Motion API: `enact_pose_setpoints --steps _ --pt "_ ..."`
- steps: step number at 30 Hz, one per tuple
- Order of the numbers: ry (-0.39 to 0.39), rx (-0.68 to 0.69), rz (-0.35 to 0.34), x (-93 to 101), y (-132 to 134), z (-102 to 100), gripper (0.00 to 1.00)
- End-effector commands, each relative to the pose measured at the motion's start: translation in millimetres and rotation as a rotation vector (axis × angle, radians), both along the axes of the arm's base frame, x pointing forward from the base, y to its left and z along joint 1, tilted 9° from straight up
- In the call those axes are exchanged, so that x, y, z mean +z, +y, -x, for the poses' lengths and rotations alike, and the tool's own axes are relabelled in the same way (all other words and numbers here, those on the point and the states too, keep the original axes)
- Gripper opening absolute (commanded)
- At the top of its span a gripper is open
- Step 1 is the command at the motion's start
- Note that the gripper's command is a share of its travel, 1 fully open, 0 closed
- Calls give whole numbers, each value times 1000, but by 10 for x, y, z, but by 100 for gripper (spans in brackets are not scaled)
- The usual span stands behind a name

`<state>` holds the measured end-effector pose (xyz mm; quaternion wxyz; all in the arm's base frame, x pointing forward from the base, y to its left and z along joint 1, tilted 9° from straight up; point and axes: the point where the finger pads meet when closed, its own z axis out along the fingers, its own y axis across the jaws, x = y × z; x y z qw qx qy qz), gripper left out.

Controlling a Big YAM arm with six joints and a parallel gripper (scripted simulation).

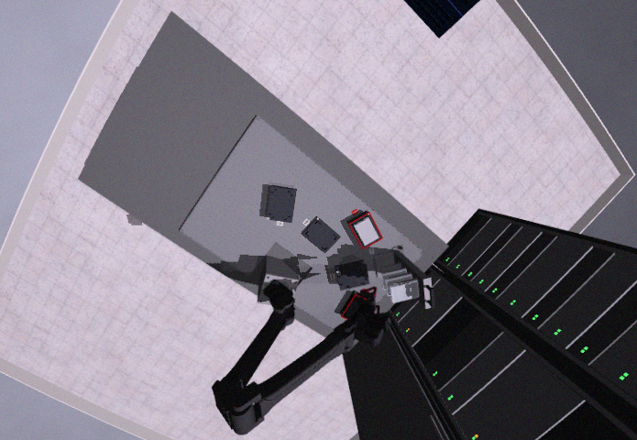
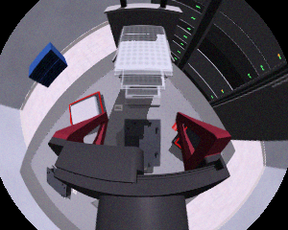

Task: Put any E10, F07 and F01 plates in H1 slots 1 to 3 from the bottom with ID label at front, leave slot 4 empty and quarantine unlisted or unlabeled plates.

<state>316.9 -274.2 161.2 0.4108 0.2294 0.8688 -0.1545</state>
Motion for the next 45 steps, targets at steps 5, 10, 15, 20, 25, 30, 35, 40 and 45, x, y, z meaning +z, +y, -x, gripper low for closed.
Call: enact_pose_setpoints --steps 5,10,15,20,25,30,35,40,45 --pt "-85 -4 74 512 -187 -202 100" --pt "-85 -4 74 512 -187 -202 100" --pt "-85 -4 74 512 -187 -202 100" --pt "-85 -4 74 512 -187 -202 100" --pt "-85 -4 74 512 -187 -202 100" --pt "-85 -4 74 512 -187 -202 100" --pt "-80 -9 77 535 -173 -101 100" --pt "-25 -3 32 170 2 101 100" --pt "-25 -3 32 161 30 142 100"
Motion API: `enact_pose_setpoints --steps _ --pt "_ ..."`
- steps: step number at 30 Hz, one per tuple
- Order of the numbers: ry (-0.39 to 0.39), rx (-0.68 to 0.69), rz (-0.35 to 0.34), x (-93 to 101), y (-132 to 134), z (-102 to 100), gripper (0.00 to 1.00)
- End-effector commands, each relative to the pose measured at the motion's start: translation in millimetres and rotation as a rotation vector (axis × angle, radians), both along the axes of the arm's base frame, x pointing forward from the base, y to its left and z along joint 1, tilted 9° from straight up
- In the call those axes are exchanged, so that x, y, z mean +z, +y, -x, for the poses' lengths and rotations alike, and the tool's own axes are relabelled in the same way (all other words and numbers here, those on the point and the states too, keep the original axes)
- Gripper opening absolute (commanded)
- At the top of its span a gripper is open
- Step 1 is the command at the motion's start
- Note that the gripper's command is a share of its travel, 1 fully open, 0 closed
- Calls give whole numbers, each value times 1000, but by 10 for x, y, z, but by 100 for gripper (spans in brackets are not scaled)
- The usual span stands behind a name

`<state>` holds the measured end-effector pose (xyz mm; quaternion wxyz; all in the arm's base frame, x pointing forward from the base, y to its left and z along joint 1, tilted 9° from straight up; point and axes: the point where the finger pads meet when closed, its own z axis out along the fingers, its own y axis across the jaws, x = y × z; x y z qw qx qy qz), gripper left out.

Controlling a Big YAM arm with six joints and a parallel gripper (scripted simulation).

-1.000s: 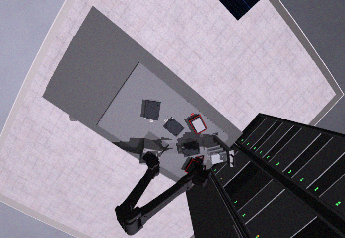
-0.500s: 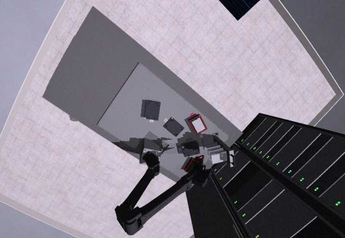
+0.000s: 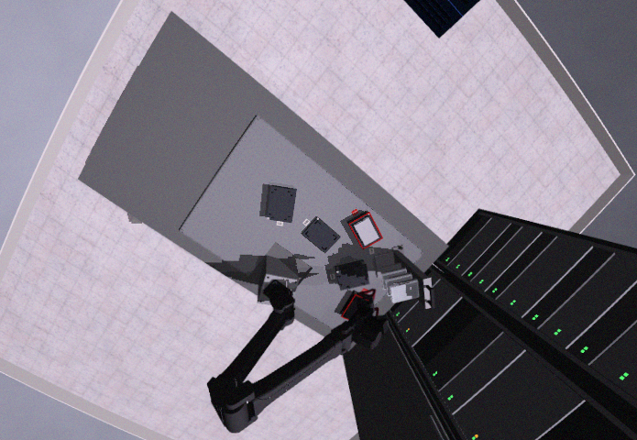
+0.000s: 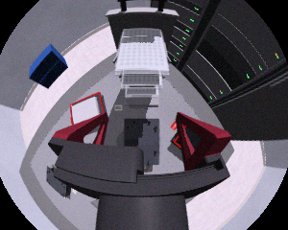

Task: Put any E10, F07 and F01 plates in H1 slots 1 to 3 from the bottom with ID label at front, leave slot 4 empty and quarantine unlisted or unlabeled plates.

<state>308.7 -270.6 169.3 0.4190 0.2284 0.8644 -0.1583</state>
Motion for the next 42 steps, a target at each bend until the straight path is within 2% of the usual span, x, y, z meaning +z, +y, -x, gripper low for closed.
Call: enact_pose_setpoints --steps 1,6,7,9,15,29,32,33,42 --pt "-9 -3 20 78 0 76 100" --pt "-9 -1 20 65 50 138 100" --pt "-32 2 40 109 32 94 100" --pt "-12 2 20 -28 20 83 100" --pt "-18 -4 25 -66 -3 97 100" --pt "-11 -3 20 -332 -33 87 100" --pt "-22 -1 29 -296 -27 79 100" --pt "-12 -1 19 -366 -29 78 100" --pt "-12 0 17 -501 -43 49 100"
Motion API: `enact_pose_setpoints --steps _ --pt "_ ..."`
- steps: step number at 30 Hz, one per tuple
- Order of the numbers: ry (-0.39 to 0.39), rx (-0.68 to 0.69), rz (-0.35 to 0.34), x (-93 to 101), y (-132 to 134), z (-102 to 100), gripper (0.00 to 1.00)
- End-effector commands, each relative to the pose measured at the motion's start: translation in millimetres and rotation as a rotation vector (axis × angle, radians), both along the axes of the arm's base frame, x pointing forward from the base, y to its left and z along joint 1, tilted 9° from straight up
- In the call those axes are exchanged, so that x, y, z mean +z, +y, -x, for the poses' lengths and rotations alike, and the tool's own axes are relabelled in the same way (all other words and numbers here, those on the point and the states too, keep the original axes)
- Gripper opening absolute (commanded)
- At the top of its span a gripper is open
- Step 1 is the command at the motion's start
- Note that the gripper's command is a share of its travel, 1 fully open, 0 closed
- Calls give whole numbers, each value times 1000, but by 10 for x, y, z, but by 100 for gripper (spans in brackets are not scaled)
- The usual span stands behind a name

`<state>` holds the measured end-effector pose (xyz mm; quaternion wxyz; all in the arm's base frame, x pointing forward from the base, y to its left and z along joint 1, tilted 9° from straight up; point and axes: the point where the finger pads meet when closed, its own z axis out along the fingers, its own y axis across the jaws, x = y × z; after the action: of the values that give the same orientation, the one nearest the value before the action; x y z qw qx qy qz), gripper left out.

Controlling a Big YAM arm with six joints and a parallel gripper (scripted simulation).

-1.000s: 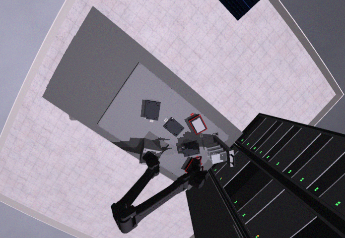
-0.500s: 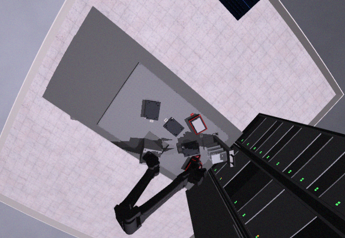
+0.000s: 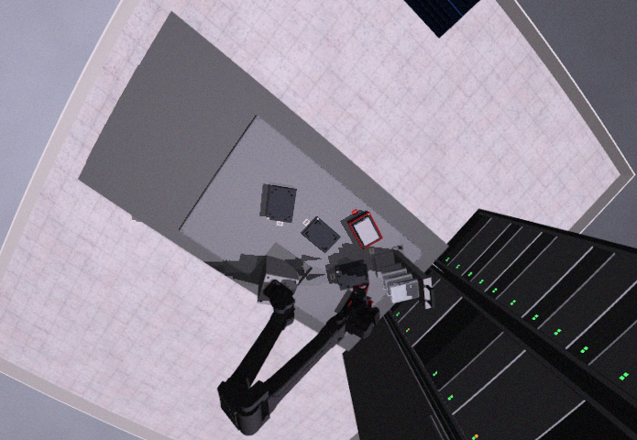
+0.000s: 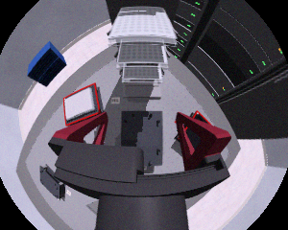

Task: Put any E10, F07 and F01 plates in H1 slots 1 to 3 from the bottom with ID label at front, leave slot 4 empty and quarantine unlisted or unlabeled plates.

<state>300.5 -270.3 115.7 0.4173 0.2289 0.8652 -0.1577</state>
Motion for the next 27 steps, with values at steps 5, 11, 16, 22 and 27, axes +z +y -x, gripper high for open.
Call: enact_pose_setpoints --steps 5,11,16,22,27 --pt "-58 5 48 304 -173 -263 100" --pt "-58 5 48 308 -215 -335 100" --pt "-58 0 48 313 -273 -393 100" --pt "-56 3 49 314 -299 -433 100" --pt "-67 -2 60 390 -309 -412 100"
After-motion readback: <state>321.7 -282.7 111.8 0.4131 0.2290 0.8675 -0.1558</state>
